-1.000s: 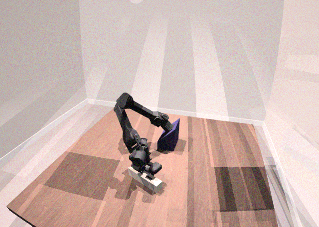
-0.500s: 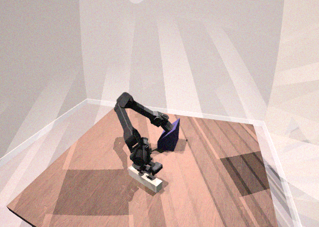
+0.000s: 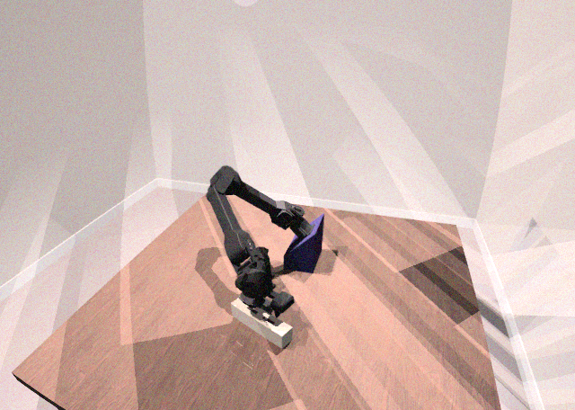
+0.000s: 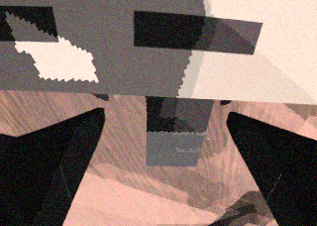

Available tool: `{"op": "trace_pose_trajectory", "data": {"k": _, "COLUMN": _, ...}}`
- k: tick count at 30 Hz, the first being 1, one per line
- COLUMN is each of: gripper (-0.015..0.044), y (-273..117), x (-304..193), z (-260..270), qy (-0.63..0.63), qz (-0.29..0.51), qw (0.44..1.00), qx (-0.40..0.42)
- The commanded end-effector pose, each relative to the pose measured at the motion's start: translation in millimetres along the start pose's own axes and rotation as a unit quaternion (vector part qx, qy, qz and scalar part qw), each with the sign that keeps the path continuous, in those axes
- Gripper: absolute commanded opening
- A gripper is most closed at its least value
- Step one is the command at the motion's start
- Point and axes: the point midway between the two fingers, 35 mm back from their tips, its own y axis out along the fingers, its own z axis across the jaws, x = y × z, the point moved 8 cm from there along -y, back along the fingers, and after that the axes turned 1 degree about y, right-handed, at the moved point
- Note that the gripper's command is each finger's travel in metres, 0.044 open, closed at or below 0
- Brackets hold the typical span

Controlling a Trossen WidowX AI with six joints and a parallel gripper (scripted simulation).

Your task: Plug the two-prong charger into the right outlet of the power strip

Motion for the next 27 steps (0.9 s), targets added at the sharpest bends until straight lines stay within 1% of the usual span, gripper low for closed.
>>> {"op": "trace_pose_trajectory", "data": {"k": 1, "gripper": 0.044, "y": -0.5, "x": -1.3, "z": -0.9, "qy": 0.005, "qz": -0.003, "qw": 1.0, "qx": -0.001}}
{"op": "trace_pose_trajectory", "data": {"k": 27, "gripper": 0.044, "y": 1.8, "x": -30.4, "z": 0.9, "qy": 0.005, "qz": -0.004, "qw": 1.0, "qx": -0.001}}
